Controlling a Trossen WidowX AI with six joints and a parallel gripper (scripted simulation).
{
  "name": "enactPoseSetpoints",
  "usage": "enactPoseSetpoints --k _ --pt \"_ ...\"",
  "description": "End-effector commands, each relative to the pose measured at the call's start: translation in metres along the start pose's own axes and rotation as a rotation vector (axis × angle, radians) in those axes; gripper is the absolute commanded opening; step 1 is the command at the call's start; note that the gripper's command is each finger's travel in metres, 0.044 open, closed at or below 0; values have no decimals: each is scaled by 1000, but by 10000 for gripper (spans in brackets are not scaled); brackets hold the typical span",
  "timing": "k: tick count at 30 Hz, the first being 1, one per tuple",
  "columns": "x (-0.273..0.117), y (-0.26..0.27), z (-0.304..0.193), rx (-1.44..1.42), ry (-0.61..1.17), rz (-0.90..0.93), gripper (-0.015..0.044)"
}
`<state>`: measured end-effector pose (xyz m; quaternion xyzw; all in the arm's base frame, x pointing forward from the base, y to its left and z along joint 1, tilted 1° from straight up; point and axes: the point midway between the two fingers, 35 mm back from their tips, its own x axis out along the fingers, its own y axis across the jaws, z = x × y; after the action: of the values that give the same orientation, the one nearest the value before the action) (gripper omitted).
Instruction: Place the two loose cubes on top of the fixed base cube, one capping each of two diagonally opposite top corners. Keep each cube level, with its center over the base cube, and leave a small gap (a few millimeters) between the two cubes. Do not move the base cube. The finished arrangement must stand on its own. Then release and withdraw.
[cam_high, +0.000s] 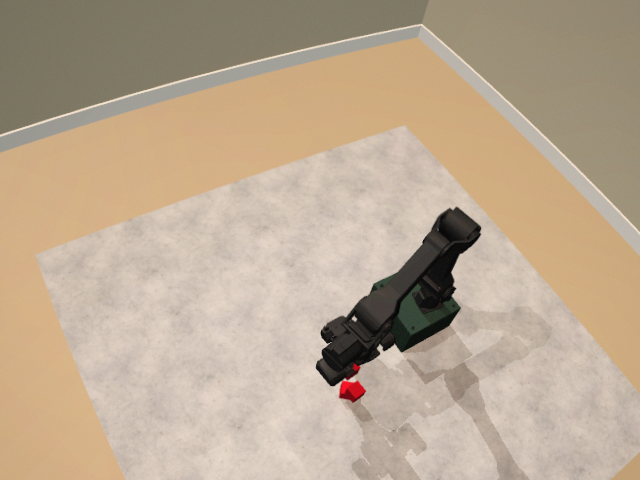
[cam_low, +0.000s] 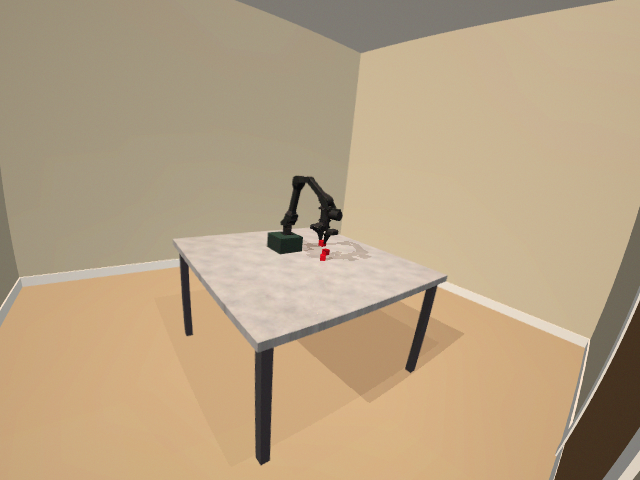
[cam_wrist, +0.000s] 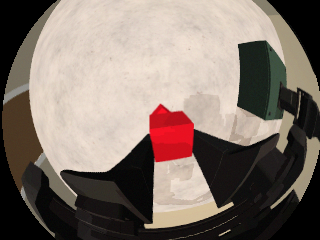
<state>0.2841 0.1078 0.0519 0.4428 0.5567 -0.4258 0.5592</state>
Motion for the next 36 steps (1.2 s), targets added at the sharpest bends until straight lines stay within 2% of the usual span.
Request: enactPoseSetpoints --k 1,8,24,36 --pt "10 -1 -1 8 -3 -3 105" --pt "29 -3 -1 2 -13 -2 105" --pt "31 -3 -1 2 -12 -2 105" --pt "59 -1 -1 15 2 -3 105"
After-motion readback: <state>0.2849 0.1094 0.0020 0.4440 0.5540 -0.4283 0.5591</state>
